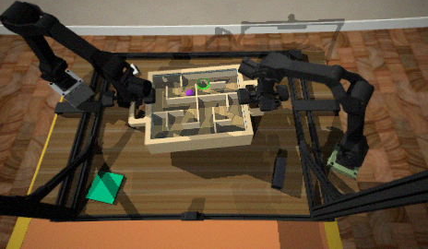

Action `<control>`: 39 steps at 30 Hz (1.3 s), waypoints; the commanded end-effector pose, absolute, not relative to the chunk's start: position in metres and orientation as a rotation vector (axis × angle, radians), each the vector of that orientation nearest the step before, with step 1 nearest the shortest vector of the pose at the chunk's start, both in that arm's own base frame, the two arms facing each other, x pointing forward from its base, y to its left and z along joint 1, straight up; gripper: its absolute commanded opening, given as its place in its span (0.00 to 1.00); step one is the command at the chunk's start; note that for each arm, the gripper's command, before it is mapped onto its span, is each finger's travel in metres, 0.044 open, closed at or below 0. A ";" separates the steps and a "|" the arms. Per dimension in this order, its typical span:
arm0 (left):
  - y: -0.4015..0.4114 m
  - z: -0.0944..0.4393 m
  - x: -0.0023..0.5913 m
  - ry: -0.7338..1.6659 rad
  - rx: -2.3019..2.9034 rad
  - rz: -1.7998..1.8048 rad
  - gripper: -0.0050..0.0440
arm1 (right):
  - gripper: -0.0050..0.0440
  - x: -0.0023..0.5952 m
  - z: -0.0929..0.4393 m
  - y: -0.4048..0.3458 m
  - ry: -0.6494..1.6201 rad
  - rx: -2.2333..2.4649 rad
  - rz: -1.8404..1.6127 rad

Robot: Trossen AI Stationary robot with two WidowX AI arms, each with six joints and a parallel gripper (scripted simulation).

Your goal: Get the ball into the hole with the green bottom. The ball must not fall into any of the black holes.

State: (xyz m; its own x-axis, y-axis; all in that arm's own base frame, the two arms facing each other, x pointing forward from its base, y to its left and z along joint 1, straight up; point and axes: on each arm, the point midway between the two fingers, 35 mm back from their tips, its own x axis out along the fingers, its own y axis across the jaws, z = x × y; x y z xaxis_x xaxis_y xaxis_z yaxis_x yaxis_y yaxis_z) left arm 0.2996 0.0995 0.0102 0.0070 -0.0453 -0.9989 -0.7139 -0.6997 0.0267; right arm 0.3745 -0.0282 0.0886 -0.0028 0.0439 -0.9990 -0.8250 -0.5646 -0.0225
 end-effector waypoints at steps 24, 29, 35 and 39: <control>0.099 0.008 0.299 0.752 -1.787 1.732 0.14 | 0.14 0.375 0.094 -0.028 0.843 -1.606 1.657; 0.100 0.015 0.300 0.782 -1.792 1.745 0.14 | 0.14 0.374 0.087 -0.028 0.813 -1.605 1.643; 0.100 0.017 0.300 0.784 -1.779 1.759 0.14 | 0.14 0.374 0.085 -0.028 0.813 -1.618 1.629; 0.098 0.014 0.301 0.752 -1.732 1.786 0.14 | 0.14 0.373 0.087 -0.026 0.849 -1.660 1.606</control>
State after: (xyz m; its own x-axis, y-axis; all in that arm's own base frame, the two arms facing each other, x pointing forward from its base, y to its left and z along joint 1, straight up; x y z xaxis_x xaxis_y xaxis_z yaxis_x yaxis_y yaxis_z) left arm 0.2984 0.0985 0.0139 -0.0183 -0.0351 -0.9992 -0.7123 -0.7009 0.0377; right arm 0.3762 -0.0278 0.0845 0.0239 0.0315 -0.9992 -0.8245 -0.5647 -0.0375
